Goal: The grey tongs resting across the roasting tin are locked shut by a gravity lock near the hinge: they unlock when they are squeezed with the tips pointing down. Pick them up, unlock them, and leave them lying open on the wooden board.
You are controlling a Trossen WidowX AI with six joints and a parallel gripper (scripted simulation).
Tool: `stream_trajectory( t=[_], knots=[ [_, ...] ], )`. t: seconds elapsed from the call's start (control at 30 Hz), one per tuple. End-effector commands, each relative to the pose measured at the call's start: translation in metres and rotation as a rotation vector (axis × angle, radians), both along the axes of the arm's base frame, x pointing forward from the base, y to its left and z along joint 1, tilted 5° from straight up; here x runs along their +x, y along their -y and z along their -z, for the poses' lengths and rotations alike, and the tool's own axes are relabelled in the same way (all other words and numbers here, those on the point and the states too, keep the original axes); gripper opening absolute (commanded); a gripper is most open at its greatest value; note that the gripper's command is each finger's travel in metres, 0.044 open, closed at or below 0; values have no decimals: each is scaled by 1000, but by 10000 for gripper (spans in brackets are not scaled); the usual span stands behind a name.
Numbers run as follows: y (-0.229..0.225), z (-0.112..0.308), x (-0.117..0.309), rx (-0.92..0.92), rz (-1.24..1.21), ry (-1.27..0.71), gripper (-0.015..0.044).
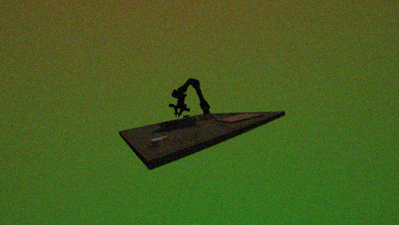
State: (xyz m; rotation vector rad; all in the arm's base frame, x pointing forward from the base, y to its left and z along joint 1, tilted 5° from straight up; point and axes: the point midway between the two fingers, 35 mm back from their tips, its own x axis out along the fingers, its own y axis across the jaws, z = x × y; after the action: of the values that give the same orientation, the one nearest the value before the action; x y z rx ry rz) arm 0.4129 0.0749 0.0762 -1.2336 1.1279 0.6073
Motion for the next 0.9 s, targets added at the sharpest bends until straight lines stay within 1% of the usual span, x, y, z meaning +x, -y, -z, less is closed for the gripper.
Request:
stream_trajectory(
  t=[0.0,0.87],
  knots=[
    [-1,-5,5,31,29,-28,-150],
    [3,-6,3,165,230,-318,-150]
  ],
)
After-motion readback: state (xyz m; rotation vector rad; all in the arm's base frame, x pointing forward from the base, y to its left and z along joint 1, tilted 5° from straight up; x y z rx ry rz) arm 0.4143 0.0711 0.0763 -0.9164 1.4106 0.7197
